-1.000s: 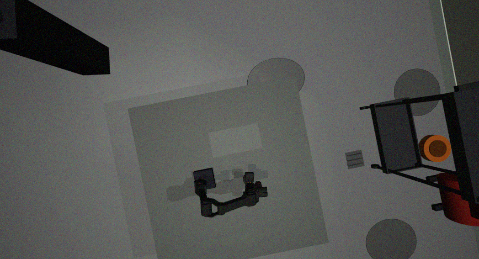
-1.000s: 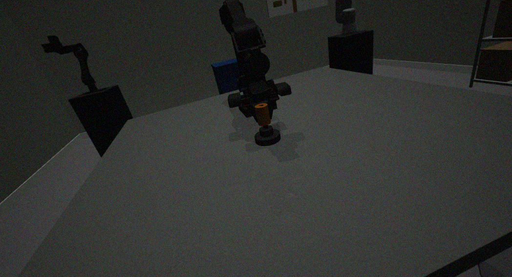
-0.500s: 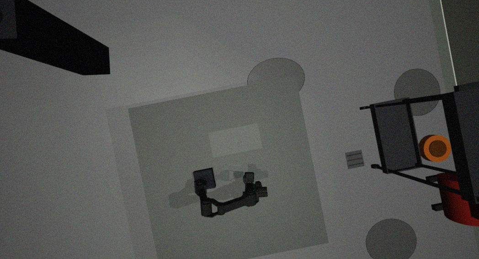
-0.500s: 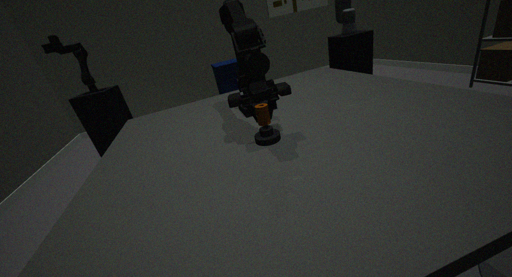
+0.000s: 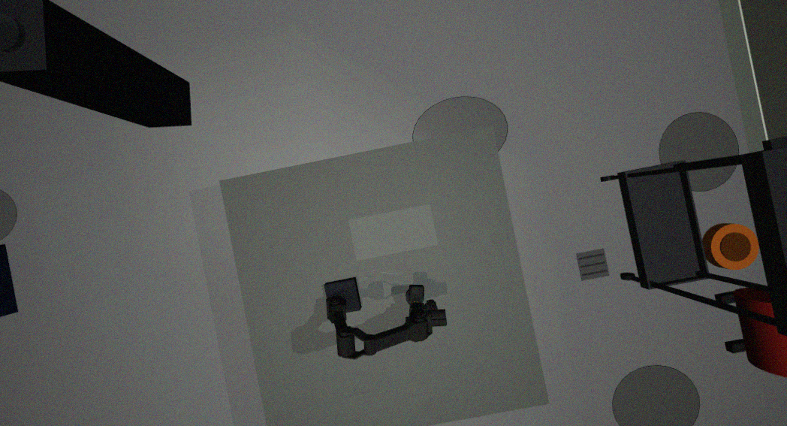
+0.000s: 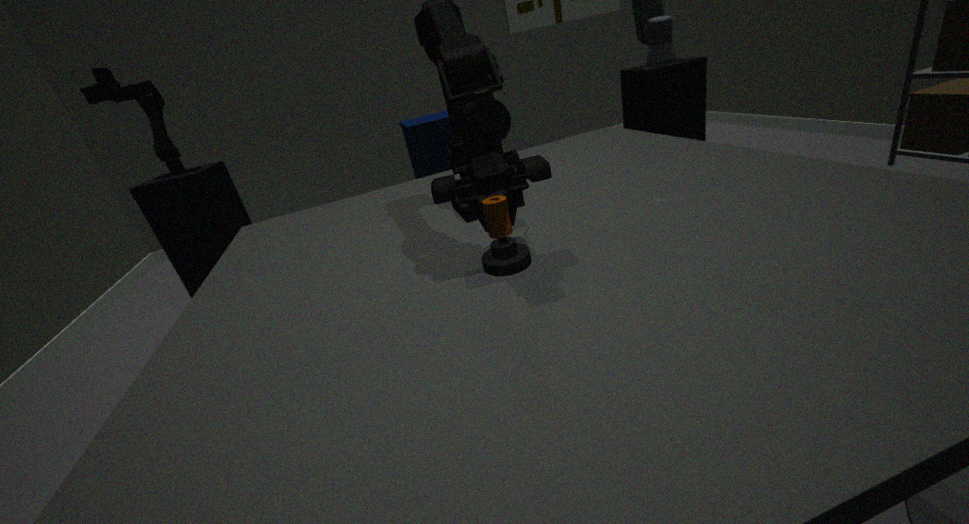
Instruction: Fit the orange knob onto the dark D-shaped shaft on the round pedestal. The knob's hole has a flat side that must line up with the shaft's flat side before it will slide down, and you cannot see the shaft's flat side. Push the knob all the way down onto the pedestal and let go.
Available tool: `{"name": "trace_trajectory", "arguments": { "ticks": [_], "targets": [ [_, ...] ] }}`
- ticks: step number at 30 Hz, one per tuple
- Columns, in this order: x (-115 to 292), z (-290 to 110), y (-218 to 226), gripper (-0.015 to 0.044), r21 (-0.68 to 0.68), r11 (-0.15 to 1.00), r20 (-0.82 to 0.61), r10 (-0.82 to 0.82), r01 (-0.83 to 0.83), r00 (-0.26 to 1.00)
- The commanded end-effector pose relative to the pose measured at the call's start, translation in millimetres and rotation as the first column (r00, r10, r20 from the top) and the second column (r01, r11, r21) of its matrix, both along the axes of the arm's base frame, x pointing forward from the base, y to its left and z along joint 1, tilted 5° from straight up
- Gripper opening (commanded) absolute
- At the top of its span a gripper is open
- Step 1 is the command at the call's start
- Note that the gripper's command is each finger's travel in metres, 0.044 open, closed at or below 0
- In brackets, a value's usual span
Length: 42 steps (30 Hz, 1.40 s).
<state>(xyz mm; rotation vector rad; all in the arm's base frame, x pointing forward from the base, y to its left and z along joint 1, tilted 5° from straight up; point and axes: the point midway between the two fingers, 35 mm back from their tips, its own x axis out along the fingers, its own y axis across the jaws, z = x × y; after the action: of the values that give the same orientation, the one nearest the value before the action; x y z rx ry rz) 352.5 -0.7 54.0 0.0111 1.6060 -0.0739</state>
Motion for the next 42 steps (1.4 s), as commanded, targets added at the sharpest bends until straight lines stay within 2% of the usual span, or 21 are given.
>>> {"name": "trace_trajectory", "arguments": {
  "ticks": [1,9,42],
  "targets": [
    [-1.7,3.2,1.4,0.0000,-0.001,1.000,-0.004,-0.007,0.007,1.000],
    [-1.7,6.8,3.2,0.0000,-0.003,0.998,-0.001,-0.062,0.062,0.998],
    [2.5,0.2,0.6,0.0000,-0.003,0.999,-0.002,-0.043,0.043,0.999]
  ]
}}
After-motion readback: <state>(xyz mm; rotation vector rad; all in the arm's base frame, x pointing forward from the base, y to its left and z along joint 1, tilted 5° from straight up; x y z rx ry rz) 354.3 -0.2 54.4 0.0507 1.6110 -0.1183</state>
